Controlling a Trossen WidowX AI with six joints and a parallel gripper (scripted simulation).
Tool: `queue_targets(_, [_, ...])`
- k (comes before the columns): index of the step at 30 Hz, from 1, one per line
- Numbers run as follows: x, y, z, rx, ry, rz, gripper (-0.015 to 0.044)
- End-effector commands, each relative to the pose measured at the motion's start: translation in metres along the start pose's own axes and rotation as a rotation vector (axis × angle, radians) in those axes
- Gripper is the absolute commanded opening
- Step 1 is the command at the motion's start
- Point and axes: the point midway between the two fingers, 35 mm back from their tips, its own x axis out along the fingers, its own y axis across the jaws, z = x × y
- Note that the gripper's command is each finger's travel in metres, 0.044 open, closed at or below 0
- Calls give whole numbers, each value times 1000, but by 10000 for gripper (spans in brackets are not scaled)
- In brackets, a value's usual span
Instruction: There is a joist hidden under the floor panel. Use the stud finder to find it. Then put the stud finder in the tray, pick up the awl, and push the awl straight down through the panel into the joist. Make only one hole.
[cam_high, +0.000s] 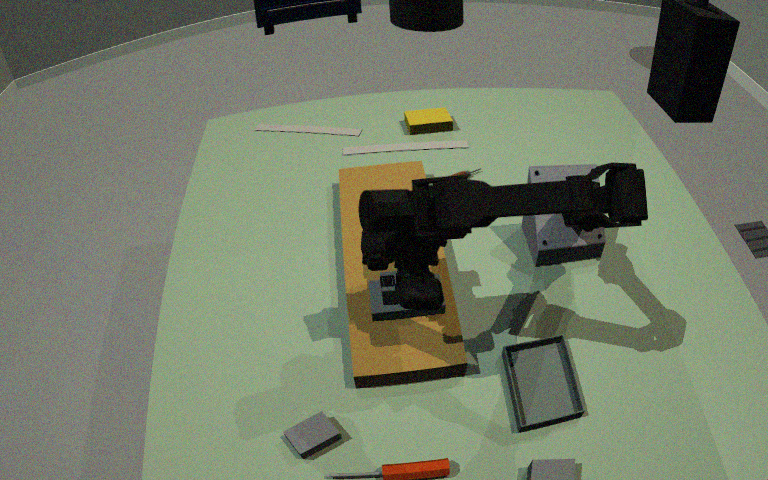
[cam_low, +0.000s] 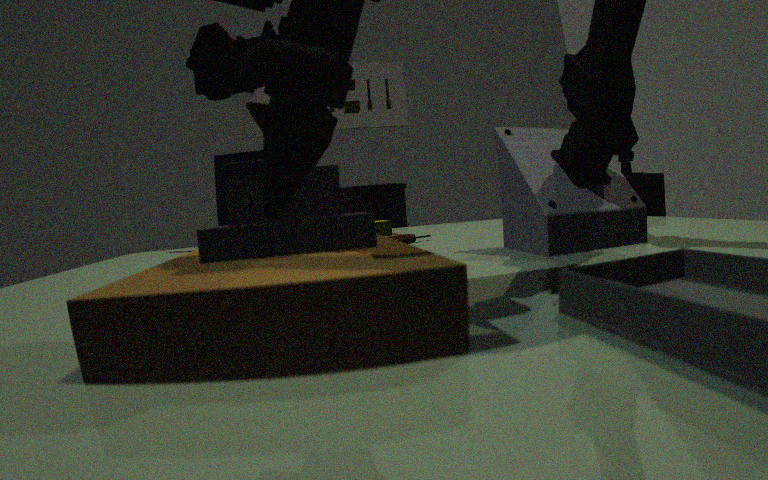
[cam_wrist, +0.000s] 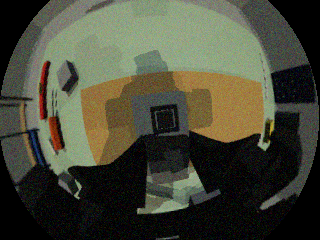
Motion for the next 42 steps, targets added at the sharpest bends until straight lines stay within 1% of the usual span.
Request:
queue_targets(1, [0,18,0,-6,3,8,0])
queue_targets(18, [-1,84,-1,-6,2,12,0])
queue_targets(30, [-1,79,-1,-6,2,12,0])
queue_targets(42, [0,33,0,-6,3,9,0])
